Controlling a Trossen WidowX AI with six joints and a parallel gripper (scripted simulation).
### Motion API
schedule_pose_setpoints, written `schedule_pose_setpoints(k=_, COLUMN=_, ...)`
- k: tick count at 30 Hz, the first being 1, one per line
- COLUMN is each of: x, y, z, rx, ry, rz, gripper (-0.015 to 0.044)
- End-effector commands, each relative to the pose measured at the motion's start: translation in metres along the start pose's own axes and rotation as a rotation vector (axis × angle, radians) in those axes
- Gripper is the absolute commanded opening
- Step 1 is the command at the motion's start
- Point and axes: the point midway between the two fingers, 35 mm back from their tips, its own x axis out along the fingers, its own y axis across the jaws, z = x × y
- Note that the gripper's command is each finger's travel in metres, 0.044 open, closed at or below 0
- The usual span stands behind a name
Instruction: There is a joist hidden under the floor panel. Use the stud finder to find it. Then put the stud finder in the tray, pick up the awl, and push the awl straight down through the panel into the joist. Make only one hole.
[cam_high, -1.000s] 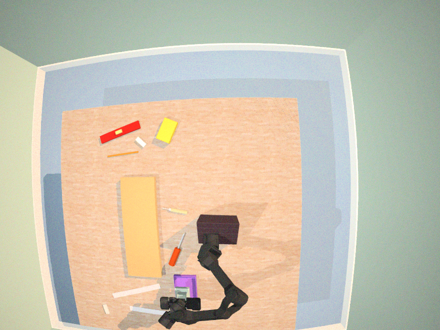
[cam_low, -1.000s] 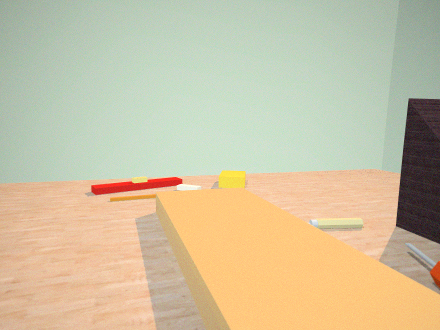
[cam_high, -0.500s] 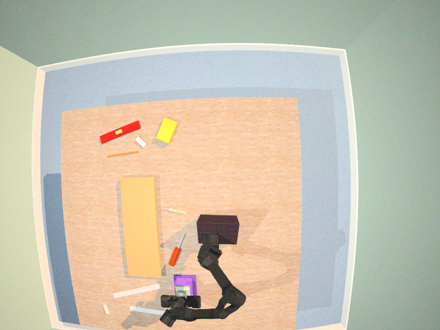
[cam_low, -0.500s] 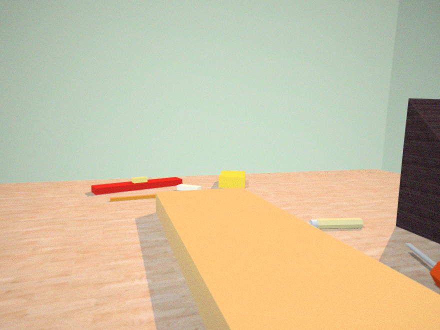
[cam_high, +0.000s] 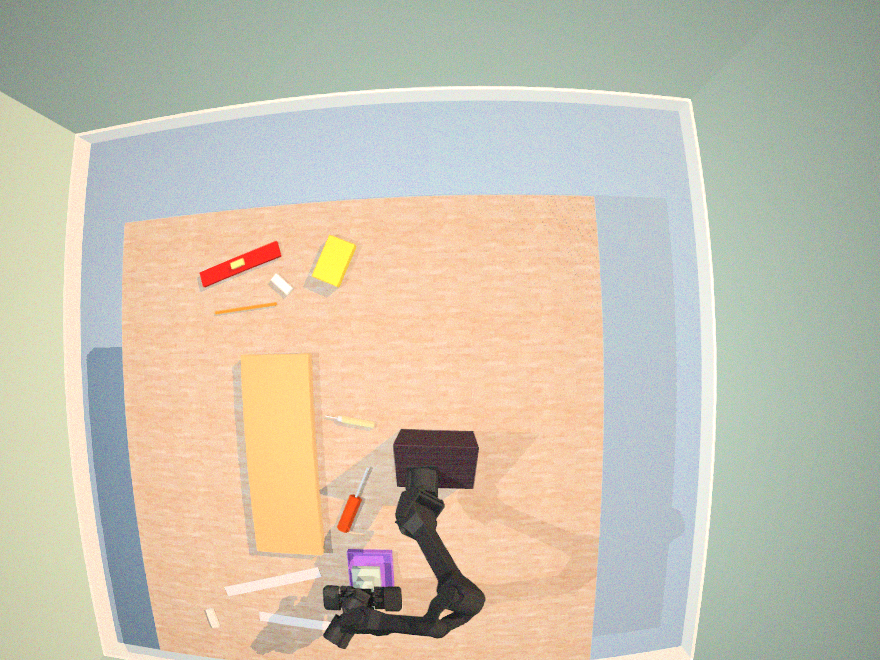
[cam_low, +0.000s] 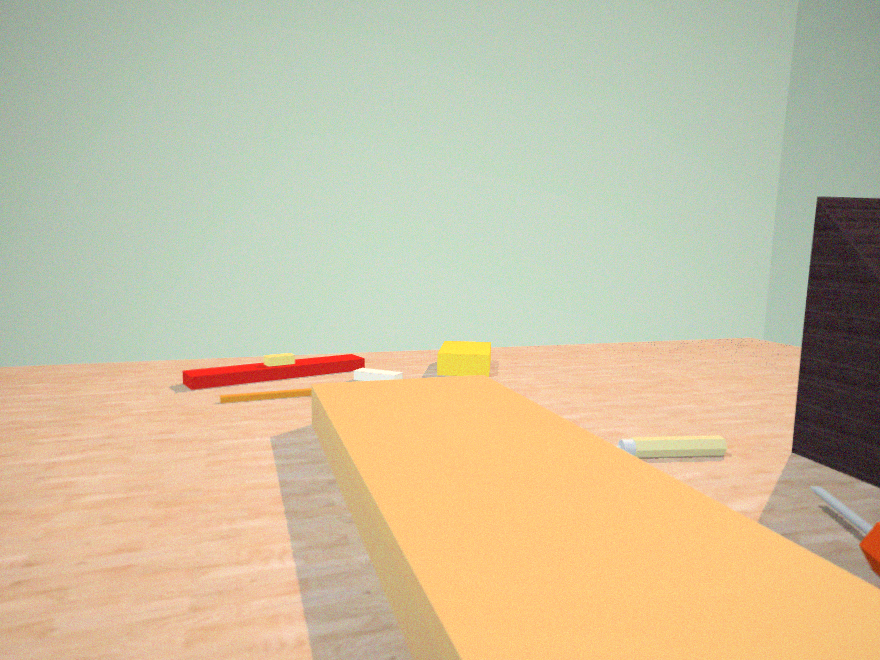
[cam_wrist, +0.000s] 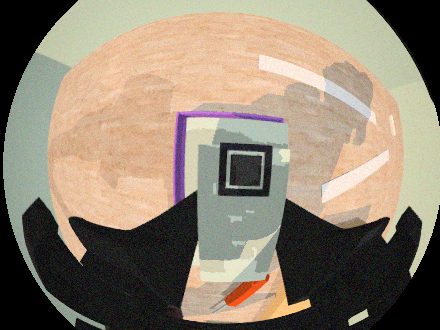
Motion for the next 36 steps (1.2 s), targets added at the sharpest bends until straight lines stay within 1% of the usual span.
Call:
schedule_pose_setpoints(k=1, x=0.008, y=0.001, z=-0.004, rx=0.007, ry=0.004, rz=0.001, gripper=0.0000)
schedule_pose_setpoints(k=15, x=0.031, y=0.004, z=-0.012, rx=0.009, ry=0.002, rz=0.002, gripper=0.0000)
schedule_pose_setpoints(k=29, x=0.048, y=0.004, z=-0.017, rx=0.010, ry=0.001, rz=0.003, gripper=0.0000)
schedule_pose_setpoints(k=35, x=0.049, y=0.004, z=-0.017, rx=0.010, ry=0.001, rz=0.003, gripper=0.0000)
schedule_pose_setpoints(k=36, x=0.047, y=0.004, z=-0.015, rx=0.005, ry=-0.001, rz=0.004, gripper=0.0026)
